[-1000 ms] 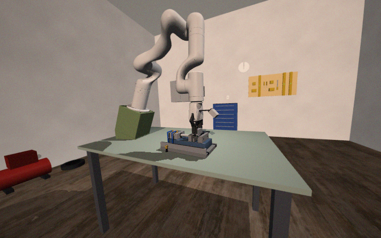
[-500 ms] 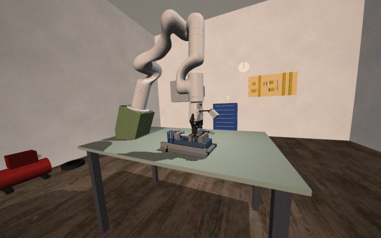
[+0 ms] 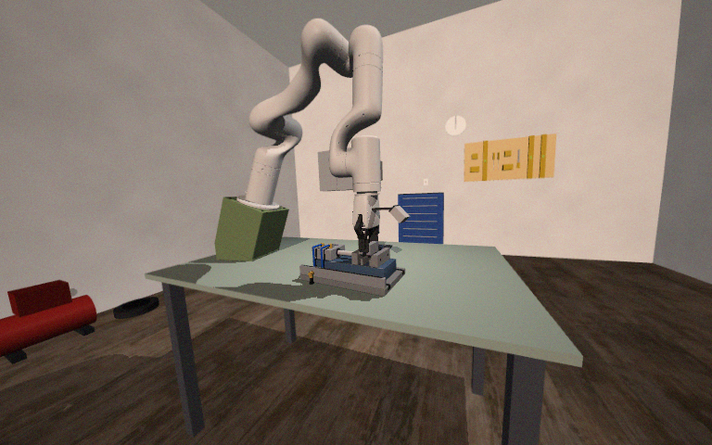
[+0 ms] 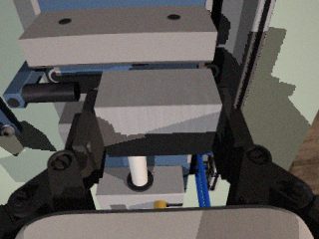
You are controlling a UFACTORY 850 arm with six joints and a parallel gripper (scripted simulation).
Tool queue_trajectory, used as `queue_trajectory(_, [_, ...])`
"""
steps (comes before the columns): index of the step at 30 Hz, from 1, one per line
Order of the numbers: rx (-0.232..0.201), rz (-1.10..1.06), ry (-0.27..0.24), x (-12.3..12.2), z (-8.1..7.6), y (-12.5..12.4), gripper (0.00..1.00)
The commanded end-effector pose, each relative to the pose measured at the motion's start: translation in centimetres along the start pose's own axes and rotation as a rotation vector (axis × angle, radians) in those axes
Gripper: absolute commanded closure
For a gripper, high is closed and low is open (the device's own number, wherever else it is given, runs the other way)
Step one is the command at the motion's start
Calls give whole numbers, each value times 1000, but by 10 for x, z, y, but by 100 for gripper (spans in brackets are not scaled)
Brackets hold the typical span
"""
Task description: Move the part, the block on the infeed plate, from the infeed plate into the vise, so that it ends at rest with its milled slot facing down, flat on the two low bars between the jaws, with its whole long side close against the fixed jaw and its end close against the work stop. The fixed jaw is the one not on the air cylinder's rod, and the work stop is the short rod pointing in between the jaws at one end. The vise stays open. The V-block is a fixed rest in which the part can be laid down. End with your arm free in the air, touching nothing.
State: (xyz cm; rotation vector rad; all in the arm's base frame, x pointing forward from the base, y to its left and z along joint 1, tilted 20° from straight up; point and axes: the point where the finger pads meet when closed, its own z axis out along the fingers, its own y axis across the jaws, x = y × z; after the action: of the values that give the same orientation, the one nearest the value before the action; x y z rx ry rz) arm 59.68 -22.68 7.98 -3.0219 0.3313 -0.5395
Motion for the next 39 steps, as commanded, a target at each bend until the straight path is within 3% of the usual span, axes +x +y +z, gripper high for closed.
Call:
queue_trajectory(1, [0, 0, 2, 1, 1, 0, 100])
queue_trajectory(39, [0, 0, 2, 1, 11, 0, 100])
